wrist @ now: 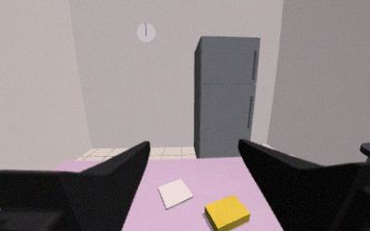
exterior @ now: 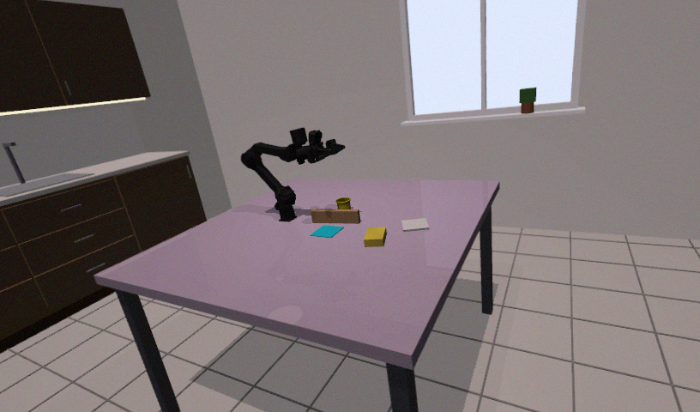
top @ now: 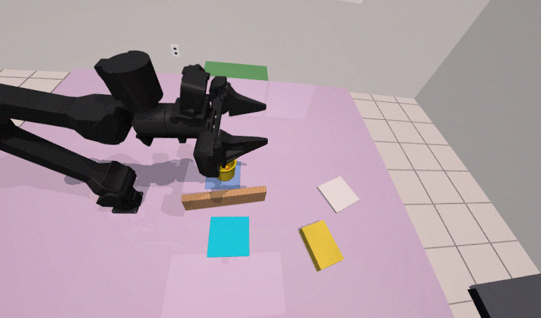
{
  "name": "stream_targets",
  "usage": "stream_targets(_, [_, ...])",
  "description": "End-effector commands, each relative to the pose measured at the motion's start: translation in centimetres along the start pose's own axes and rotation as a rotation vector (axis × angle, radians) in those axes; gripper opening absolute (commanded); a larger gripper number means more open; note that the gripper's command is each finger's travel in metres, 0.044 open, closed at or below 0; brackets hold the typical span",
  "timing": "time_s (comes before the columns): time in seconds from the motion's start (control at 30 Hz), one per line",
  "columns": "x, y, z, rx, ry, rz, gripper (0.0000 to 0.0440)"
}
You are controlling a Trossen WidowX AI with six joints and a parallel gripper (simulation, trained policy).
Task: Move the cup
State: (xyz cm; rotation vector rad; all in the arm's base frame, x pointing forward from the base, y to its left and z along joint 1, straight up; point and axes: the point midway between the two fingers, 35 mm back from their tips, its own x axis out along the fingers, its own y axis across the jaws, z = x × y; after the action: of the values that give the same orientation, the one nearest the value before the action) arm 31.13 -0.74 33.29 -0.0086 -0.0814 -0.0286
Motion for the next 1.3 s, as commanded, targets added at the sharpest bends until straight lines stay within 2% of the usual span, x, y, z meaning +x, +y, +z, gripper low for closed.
stream_targets(0.0, [0.0, 0.1, 0.1, 0.001, 0.002, 0.003, 0.0374])
stream_targets(0.37, [-0.2, 0.8, 0.0, 0.031, 0.066, 0.030, 0.0086])
stream_targets(0.43, [-0.2, 0.9, -0.2, 0.043, 0.086, 0.033, 0.0047])
stream_targets(0.53, [-0.1, 1.3, -0.3, 0.066, 0.115, 0.044, 0.0070])
stream_targets(0.73, [0.1, 2.0, -0.1, 0.122, 0.166, 0.066, 0.0171])
stream_targets(1.27, [0.4, 4.1, -0.2, 0.290, 0.345, 0.098, 0.0149])
